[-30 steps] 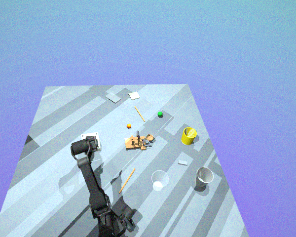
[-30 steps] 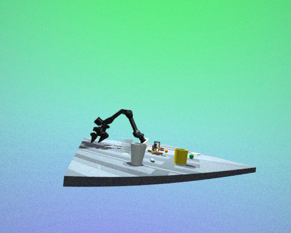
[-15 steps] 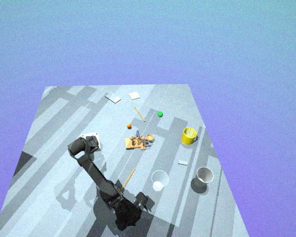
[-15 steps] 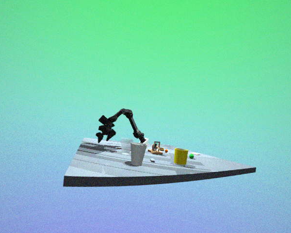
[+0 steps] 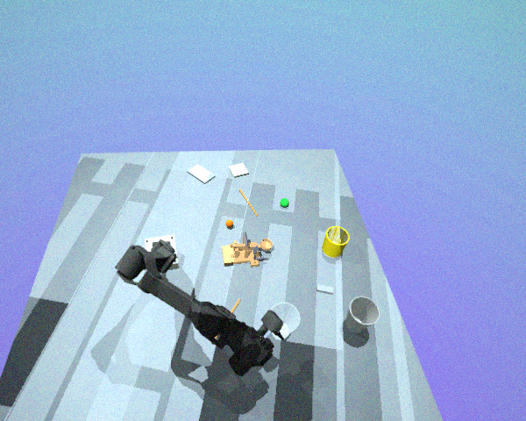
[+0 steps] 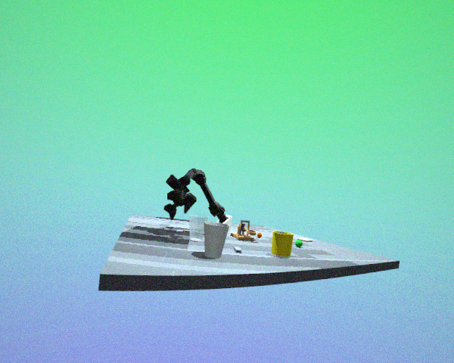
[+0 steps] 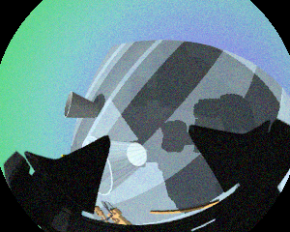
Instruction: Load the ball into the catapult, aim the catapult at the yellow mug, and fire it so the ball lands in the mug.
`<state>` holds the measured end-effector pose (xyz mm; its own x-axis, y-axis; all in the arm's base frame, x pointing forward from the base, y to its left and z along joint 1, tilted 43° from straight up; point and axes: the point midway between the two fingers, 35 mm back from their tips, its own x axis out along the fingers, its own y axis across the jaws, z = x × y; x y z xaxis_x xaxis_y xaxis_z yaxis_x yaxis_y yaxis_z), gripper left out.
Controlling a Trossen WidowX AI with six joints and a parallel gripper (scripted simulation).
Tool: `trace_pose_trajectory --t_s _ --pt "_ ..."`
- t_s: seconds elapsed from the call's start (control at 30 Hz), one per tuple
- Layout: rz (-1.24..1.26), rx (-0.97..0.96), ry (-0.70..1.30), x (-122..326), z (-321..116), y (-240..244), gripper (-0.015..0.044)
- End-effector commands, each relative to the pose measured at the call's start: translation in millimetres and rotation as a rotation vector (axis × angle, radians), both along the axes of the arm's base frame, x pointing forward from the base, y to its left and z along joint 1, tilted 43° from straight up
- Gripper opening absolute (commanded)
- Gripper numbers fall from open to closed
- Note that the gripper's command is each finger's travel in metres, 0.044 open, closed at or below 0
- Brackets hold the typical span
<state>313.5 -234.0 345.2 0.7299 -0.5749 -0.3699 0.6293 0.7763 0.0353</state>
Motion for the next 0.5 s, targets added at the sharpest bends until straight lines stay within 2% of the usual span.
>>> trace_pose_trajectory --t_s 0.0,0.47 --pt "0.032 0.062 0.028 13.7 -12.9 26.0 0.0440" --pt "0.127 0.178 0.436 38.7 -110.6 115.6 0.0440"
